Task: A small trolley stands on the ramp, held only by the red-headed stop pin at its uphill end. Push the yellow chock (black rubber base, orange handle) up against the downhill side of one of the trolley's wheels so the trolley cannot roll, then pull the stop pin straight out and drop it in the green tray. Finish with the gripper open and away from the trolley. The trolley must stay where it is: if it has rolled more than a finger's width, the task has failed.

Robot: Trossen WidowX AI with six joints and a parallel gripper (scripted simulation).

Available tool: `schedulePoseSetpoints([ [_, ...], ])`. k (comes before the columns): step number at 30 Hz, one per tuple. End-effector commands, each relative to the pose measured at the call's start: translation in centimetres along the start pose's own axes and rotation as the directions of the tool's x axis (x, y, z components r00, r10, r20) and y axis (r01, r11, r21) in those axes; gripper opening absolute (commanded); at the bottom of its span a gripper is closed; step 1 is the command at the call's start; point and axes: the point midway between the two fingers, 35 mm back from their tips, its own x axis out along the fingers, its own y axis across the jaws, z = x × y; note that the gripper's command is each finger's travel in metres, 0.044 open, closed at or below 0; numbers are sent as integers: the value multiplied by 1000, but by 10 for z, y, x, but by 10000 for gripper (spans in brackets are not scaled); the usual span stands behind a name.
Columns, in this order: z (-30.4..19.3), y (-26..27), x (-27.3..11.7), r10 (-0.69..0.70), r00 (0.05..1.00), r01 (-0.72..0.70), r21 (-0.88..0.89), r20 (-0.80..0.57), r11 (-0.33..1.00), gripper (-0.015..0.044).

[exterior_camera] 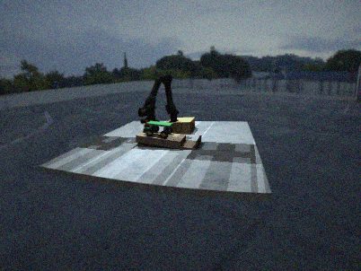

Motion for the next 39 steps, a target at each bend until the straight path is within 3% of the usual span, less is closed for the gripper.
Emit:
schedulePoseSetpoints([
  [1,0,0,-6,1,1000,-1,1,-1,1000,0],
  [39,-1,-2,-129,1,1000,-1,3,-4,1000,0],
])
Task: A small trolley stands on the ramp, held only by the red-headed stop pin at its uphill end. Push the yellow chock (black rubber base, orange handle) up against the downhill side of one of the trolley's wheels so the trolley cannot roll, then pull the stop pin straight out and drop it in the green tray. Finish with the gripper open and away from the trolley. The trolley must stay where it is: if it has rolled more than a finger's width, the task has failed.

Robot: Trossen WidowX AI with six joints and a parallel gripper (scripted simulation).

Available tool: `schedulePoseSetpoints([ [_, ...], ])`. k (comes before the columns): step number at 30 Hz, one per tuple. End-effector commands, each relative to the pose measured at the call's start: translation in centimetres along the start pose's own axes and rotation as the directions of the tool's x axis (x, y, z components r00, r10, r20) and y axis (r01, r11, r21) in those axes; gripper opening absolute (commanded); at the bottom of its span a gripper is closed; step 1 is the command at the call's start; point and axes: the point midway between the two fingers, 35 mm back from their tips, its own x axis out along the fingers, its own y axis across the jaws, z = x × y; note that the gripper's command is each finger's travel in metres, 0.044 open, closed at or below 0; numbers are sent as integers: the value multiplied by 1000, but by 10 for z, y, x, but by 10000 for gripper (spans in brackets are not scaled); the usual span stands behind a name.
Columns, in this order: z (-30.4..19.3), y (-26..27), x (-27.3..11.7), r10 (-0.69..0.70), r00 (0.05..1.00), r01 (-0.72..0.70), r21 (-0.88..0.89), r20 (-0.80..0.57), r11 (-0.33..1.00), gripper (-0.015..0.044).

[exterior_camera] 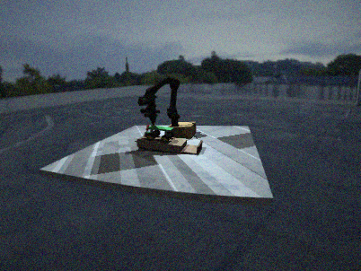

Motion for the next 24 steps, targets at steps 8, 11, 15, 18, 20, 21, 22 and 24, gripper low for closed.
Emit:
schedulePoseSetpoints([
  [8,1,4,-28,7,1000,-7,6,1,1000,0],
  [11,1,4,-28,7,1000,-7,6,1,1000,0],
  [15,1,4,-28,7,1000,-7,-69,1,998,0],
  [18,1,4,-28,8,1000,-7,-171,1,985,0],
  [20,1,4,-28,8,1000,-7,-238,2,971,0],
  [21,1,4,-28,8,1000,-7,-272,2,962,0],
  [22,1,4,-28,8,1000,-7,-305,2,952,0],
  [24,1,4,-28,8,1000,-7,-370,2,929,0],
])
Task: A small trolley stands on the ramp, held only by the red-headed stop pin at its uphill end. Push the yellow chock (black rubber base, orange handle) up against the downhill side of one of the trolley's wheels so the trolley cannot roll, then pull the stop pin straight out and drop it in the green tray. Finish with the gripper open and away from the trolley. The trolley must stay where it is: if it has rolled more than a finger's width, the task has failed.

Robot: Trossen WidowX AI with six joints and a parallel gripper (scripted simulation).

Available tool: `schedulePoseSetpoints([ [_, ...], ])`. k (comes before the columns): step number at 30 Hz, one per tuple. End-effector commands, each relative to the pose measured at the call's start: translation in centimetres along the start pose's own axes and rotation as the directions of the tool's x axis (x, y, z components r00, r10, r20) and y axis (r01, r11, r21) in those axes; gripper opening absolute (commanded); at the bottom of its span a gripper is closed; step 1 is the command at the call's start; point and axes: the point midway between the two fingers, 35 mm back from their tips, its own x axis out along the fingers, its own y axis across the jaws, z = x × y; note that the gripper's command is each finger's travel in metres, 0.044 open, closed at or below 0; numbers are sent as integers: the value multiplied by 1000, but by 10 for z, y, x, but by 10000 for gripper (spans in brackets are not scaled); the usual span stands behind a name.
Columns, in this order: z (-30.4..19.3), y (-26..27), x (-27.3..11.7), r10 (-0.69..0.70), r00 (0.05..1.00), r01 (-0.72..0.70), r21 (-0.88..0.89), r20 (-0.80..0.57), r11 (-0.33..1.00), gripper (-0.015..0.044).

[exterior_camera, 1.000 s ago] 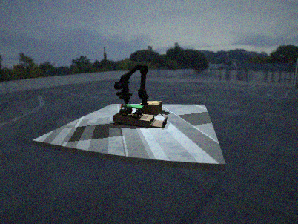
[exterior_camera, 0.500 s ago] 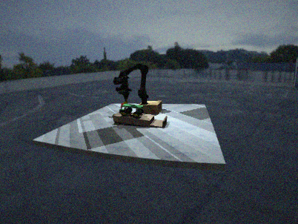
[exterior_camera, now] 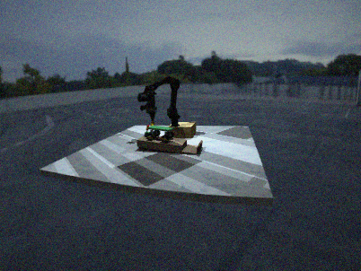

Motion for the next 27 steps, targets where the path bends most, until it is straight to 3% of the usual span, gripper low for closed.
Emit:
schedulePoseSetpoints([
  [1,0,0,0,2,1000,-2,-142,-2,990,0],
  [13,-1,0,0,2,1000,-2,-523,-1,852,0],
  [27,-1,0,0,3,1000,-2,-855,0,518,0],
])
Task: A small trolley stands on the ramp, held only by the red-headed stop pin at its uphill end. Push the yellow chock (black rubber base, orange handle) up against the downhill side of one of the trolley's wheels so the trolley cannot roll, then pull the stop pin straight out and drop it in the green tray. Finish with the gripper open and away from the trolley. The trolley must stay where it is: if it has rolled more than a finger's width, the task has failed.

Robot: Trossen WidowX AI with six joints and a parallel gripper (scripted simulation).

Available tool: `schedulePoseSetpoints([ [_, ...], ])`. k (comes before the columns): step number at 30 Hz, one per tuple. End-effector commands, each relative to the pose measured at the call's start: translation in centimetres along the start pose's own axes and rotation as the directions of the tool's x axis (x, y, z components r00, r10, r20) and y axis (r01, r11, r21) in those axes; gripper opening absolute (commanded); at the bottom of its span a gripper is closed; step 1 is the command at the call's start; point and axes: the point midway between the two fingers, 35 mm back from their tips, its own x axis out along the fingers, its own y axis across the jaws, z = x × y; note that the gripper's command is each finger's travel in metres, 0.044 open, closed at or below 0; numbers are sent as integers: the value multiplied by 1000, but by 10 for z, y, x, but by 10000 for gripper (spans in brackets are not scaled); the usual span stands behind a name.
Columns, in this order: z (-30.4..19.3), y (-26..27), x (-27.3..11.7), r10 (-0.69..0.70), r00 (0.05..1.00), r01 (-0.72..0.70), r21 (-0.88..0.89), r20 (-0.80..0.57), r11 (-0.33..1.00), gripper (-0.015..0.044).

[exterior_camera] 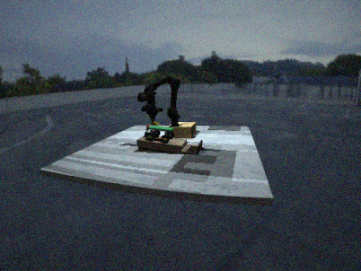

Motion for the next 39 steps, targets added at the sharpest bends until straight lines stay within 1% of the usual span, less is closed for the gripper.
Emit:
schedulePoseSetpoints([
  [1,0,0,0,3,1000,-3,-143,0,990,0],
  [6,0,0,0,3,1000,-3,-302,1,953,0],
  [11,0,0,0,3,1000,-3,-380,1,925,0],
  [18,0,0,0,4,1000,-3,-587,1,810,0],
  [29,0,0,0,5,1000,-2,-842,0,539,0],
  [39,0,0,0,6,1000,-2,-974,-1,228,0],
])
